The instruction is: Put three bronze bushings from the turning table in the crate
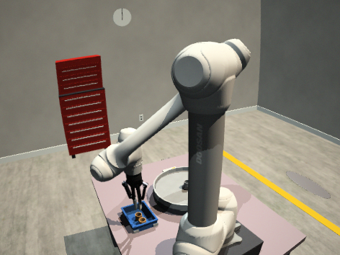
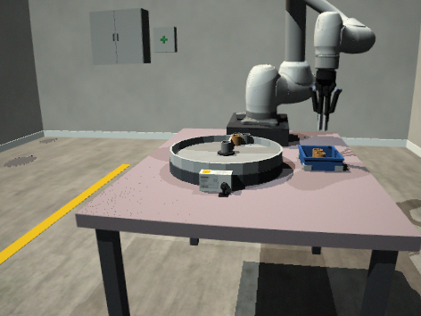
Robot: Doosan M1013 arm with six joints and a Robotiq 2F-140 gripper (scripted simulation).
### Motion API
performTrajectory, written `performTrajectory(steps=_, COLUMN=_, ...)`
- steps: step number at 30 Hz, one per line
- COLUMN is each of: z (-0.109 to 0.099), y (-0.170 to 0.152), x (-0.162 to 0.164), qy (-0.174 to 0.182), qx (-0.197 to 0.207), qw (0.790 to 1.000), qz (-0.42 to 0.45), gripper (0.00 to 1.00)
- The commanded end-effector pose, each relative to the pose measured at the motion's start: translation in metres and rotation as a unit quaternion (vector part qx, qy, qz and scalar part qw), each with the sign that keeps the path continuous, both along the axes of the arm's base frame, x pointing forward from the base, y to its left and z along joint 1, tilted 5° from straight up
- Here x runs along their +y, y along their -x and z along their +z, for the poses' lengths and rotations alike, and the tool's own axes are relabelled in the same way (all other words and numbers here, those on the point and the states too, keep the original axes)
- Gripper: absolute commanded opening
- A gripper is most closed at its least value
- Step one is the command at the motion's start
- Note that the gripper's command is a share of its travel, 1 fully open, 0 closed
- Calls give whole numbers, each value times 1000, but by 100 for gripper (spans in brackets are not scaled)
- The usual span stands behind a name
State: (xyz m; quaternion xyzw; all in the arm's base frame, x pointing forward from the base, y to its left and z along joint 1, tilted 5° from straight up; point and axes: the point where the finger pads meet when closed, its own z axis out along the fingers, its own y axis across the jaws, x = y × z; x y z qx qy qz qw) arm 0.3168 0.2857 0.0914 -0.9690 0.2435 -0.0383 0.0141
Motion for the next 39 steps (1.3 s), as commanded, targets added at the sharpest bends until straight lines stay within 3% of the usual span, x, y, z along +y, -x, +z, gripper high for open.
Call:
performTrajectory(steps=1, z=0, y=0, x=0, qy=0, qx=0, qw=1000, qz=0, gripper=10)
performTrajectory(steps=16, z=0, y=0, x=0, qy=0, qx=0, qw=1000, qz=0, gripper=10)
performTrajectory(steps=17, z=0, y=0, x=0, qy=0, qx=0, qw=1000, qz=0, gripper=28)
performTrajectory(steps=20, z=0, y=-1, x=-6, qy=0, qx=0, qw=1000, qz=0, gripper=28)
performTrajectory(steps=39, z=-1, y=-12, x=-154, qy=0, qx=0, qw=1000, qz=0, gripper=28)
